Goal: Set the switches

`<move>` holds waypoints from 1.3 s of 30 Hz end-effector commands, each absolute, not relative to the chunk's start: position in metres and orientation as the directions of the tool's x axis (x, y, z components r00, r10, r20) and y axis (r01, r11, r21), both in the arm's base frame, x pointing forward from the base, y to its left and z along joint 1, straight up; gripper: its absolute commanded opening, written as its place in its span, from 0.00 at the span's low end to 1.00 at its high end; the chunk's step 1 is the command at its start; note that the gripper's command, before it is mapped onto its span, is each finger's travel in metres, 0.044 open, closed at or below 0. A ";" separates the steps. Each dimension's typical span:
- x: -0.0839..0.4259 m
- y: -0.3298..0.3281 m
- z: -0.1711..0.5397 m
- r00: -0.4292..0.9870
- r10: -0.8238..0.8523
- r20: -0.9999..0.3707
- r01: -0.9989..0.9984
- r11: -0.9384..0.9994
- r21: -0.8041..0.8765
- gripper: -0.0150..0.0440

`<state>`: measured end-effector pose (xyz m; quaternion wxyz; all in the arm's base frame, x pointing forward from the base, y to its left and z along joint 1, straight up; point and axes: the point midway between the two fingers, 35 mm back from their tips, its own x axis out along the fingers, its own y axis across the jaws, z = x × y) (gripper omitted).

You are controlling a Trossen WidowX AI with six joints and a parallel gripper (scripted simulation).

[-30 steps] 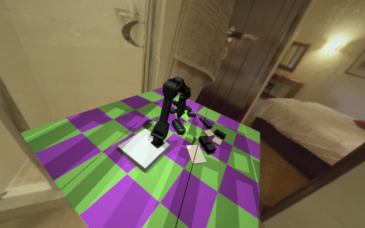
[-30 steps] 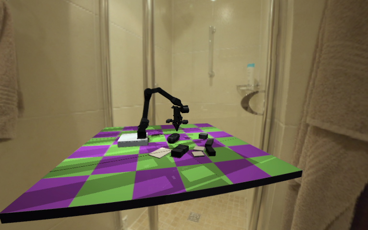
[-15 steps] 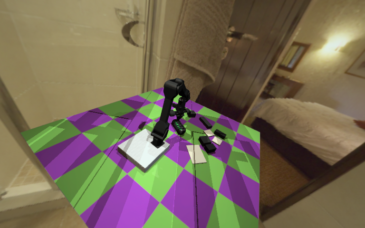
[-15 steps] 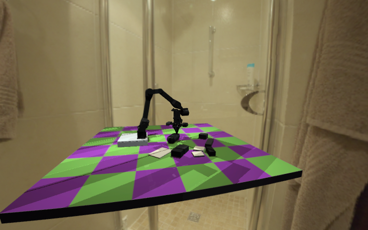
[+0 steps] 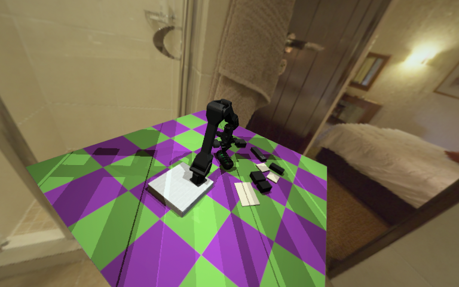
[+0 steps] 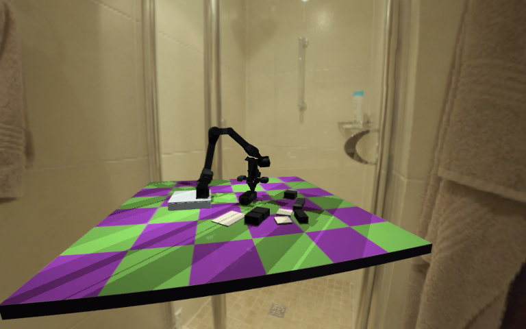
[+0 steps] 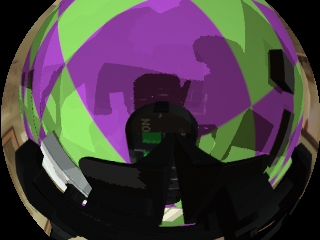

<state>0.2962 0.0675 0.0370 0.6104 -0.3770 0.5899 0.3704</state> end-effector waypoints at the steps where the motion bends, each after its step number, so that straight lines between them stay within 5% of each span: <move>1: 0.295 0.067 0.036 0.027 0.006 -1.000 -0.896 0.443 -0.021 0.25; 39: 0.263 0.026 0.083 0.024 0.003 -1.000 -0.897 0.442 -0.021 0.25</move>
